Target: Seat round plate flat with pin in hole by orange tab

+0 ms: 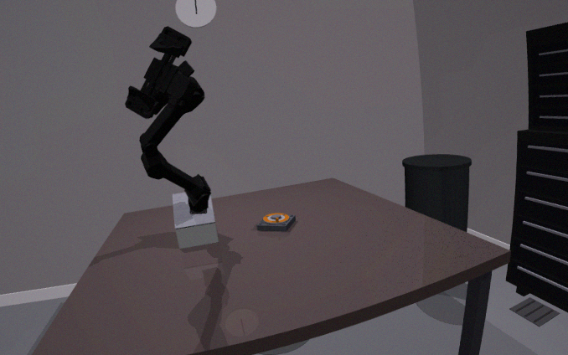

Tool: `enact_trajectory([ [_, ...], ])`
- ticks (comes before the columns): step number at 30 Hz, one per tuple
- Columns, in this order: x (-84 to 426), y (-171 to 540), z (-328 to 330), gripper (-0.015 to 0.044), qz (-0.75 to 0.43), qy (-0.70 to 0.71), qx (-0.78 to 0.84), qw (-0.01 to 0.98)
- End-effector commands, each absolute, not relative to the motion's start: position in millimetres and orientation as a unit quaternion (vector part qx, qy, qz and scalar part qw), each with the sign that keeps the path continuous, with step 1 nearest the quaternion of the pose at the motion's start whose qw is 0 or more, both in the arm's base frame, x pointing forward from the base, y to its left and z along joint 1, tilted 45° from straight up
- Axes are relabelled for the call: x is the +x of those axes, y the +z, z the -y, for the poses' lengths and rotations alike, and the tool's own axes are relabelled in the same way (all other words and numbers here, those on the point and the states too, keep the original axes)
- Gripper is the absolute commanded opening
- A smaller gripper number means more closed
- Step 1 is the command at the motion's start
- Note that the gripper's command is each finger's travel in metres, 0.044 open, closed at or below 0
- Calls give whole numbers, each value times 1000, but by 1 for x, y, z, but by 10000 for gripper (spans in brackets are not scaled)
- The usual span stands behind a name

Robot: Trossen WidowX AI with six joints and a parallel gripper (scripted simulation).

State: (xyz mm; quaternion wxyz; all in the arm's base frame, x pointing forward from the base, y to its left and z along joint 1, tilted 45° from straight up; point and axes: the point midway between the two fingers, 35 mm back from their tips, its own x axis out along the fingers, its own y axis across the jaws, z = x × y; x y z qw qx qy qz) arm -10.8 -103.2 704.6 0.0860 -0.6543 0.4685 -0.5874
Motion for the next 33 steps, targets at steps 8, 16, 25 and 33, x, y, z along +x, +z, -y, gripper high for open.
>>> enact_trajectory([
  [8,107,713,46,190,-475,-444,-744,-154],
  [16,229,677,2,0,-438,-277,-765,-383],
  [25,339,600,-36,0,-349,-108,-708,-605],
  [33,417,496,-64,0,-217,32,-603,-766],
])
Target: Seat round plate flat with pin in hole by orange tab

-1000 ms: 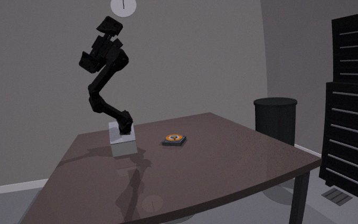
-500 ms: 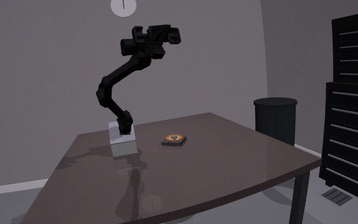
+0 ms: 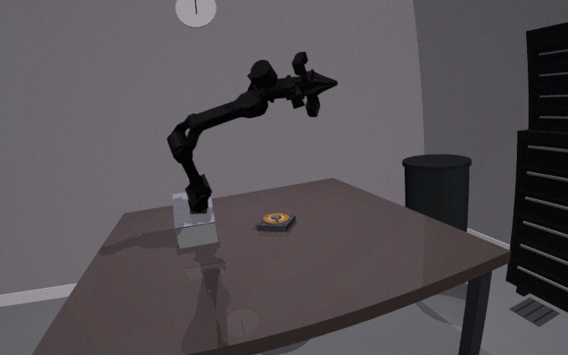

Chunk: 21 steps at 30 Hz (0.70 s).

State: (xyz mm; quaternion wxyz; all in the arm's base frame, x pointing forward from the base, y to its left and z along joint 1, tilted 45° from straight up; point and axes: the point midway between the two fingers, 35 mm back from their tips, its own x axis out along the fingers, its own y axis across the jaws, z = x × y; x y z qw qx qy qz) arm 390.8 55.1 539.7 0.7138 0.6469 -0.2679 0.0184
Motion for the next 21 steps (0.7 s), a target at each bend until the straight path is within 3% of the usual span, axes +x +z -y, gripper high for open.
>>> enact_trajectory([
  [1,428,474,-67,0,189,-56,578,792],
  [11,467,314,-79,0,-32,-192,358,913],
  [21,435,149,-63,0,-302,-264,61,914],
])
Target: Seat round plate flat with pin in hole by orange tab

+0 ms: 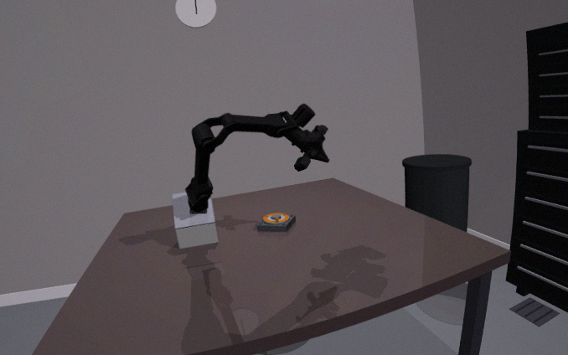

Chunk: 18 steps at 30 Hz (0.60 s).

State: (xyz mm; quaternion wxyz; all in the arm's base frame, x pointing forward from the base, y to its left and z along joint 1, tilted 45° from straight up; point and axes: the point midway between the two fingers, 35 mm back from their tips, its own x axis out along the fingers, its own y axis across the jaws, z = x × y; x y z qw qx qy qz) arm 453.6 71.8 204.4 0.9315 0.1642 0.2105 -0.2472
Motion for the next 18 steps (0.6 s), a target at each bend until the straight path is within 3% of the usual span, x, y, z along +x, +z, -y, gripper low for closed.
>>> enact_trajectory([
  [1,428,133,-59,0,-332,-266,27,905],
  [4,408,100,-51,0,-400,-267,-52,875],
  [10,327,23,-16,0,-606,-223,-292,706],
  [18,311,17,-9,0,-632,-212,-322,673],
])
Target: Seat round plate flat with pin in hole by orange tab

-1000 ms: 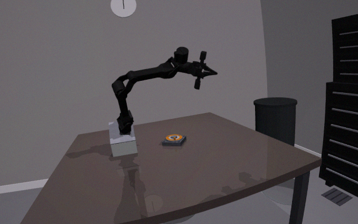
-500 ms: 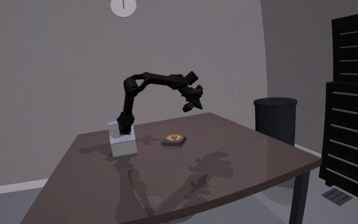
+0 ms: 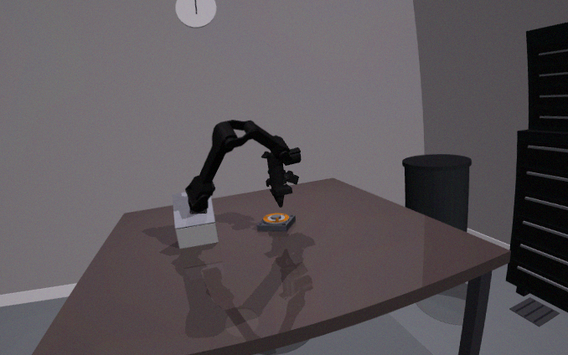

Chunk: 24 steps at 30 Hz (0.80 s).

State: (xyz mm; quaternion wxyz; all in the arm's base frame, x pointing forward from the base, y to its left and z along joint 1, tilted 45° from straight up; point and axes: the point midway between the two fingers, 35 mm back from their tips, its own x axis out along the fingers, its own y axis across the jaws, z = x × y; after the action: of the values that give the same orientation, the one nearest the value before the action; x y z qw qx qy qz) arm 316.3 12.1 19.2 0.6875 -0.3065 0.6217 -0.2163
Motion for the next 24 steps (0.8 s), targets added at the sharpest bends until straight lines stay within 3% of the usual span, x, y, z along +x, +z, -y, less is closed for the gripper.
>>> enact_trajectory([
  [1,312,17,-10,0,-632,-212,-322,673],
  [24,317,-18,23,0,-631,-212,-323,672],
])
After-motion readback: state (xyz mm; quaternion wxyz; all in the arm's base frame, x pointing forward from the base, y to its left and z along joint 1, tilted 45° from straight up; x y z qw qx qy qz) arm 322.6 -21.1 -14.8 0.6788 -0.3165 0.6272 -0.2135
